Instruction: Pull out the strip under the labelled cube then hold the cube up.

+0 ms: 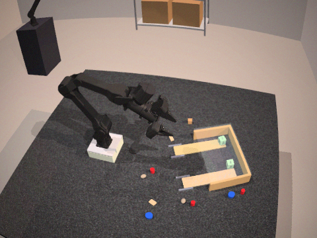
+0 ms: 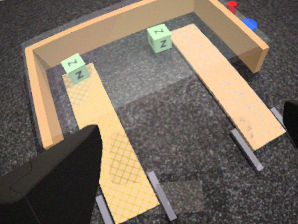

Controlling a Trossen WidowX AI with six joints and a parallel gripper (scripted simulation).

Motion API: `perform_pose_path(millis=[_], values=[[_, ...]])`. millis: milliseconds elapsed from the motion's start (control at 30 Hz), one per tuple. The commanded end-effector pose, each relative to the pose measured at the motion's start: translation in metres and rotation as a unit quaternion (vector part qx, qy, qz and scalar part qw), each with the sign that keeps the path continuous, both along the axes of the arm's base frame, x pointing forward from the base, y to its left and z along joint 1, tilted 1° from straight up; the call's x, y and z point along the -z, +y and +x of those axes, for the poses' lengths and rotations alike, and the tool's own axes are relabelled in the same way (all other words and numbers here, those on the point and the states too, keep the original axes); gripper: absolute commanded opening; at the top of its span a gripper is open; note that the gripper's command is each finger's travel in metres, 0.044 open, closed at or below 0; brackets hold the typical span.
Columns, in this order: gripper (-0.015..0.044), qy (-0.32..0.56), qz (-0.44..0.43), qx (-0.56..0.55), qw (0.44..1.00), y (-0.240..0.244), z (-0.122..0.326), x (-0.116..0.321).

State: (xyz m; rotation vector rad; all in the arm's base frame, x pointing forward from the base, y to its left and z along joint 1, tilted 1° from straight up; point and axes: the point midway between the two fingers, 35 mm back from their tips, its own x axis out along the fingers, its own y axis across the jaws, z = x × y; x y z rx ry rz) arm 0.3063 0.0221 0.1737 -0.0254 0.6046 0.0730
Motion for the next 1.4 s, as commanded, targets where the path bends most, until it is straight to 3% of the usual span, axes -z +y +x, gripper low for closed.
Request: perform_pose_path(millis=[0, 400, 633, 1367], values=[[0.0321, 0.028, -0.003, -0.006, 1.0, 0.004, 0.007, 0.005], [0.0006, 0.296, -0.067, -0.101, 0.948, 0.042, 0.041, 0.07], [0.0, 0.436, -0.115, -0.158, 0.879, 0.059, 0.043, 0.105], [0.0, 0.439, -0.116, -0.159, 0.877, 0.062, 0.045, 0.13]])
